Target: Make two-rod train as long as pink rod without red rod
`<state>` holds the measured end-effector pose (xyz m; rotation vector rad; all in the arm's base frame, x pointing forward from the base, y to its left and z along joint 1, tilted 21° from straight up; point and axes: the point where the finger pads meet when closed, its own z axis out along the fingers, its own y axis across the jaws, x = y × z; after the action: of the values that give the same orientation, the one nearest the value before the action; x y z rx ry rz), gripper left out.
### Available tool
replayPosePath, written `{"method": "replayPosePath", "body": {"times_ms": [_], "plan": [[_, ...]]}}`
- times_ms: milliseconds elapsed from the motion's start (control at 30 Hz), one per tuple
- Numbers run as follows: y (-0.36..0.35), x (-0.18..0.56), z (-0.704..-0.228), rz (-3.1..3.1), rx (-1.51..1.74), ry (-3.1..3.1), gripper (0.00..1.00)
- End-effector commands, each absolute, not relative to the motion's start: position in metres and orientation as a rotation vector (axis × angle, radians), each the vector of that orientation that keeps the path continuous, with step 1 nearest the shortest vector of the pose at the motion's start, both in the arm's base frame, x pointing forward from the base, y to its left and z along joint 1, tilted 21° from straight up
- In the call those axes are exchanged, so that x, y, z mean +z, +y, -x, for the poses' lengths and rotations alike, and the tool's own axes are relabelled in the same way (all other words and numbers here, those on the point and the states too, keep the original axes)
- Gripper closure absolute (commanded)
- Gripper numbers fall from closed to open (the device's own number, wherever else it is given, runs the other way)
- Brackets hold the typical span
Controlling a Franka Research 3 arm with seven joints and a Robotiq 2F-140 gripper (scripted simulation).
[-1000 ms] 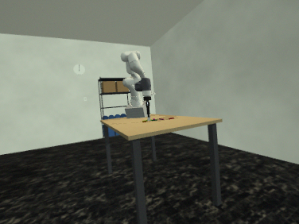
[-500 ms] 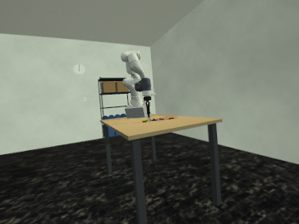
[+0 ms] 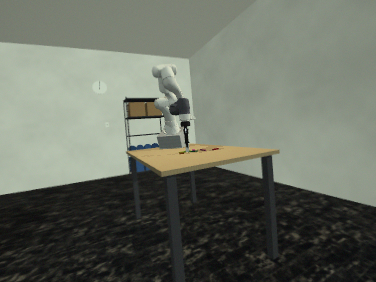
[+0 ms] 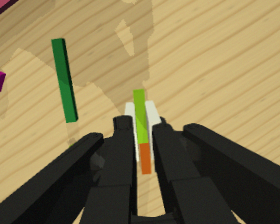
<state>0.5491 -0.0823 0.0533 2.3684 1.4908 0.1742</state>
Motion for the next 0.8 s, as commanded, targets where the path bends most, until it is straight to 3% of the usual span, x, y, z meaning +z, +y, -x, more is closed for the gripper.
{"method": "replayPosePath", "body": {"times_ms": [0,767], "plan": [[-0.0820,0.0530,-0.5501,-2.371,0.178,1.485,0.97],[-0.0817,0.0536,-0.5520,-2.374,0.179,1.480,0.97]]}}
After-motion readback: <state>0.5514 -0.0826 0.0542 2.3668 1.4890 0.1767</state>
